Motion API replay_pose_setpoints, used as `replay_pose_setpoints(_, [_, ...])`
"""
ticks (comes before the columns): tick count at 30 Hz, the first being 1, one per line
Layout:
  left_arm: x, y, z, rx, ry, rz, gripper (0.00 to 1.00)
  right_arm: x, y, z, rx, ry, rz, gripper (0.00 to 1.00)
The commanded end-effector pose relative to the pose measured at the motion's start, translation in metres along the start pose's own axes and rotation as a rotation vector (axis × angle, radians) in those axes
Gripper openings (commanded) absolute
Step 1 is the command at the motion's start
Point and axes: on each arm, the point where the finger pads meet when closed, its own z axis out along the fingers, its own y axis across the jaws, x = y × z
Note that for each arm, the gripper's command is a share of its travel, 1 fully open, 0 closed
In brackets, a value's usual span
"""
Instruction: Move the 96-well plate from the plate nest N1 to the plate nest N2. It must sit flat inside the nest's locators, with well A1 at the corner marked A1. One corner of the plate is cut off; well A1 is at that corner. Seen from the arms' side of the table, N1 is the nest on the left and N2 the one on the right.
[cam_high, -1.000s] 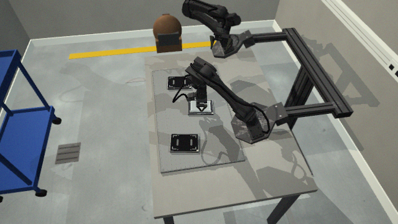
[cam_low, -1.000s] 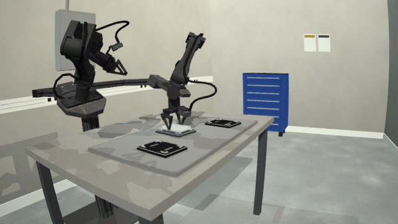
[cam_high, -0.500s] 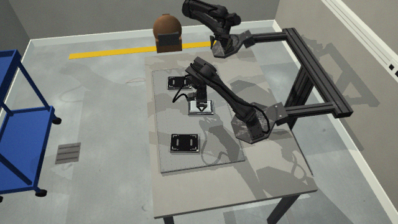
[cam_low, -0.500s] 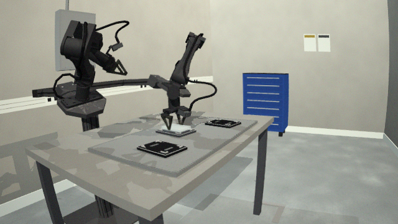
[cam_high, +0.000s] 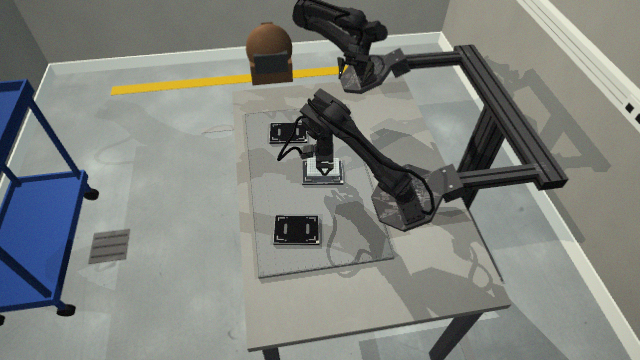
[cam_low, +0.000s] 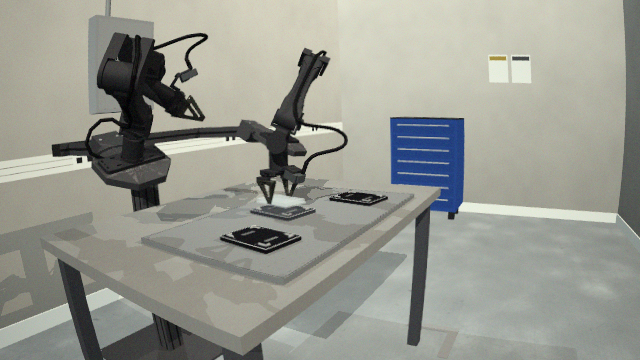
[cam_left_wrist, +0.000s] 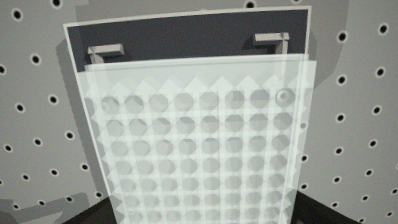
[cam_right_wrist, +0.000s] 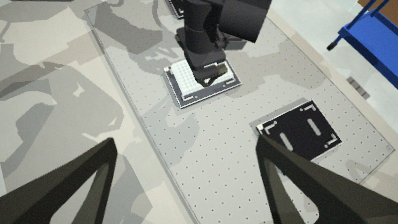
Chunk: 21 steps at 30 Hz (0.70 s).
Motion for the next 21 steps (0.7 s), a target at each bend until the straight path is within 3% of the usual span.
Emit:
replay_pose_setpoints(1, [-0.009, -0.014, -0.017, 0.042, -0.027, -0.008, 0.80, -0.013, 0.000, -0.004, 0.005, -0.028, 0.014, 1.00])
replay_pose_setpoints(21, [-0.009, -0.007, -0.022, 0.007, -0.022, -0.027, 0.80, -0.013, 0.000, -0.004, 0.005, -0.028, 0.014, 1.00])
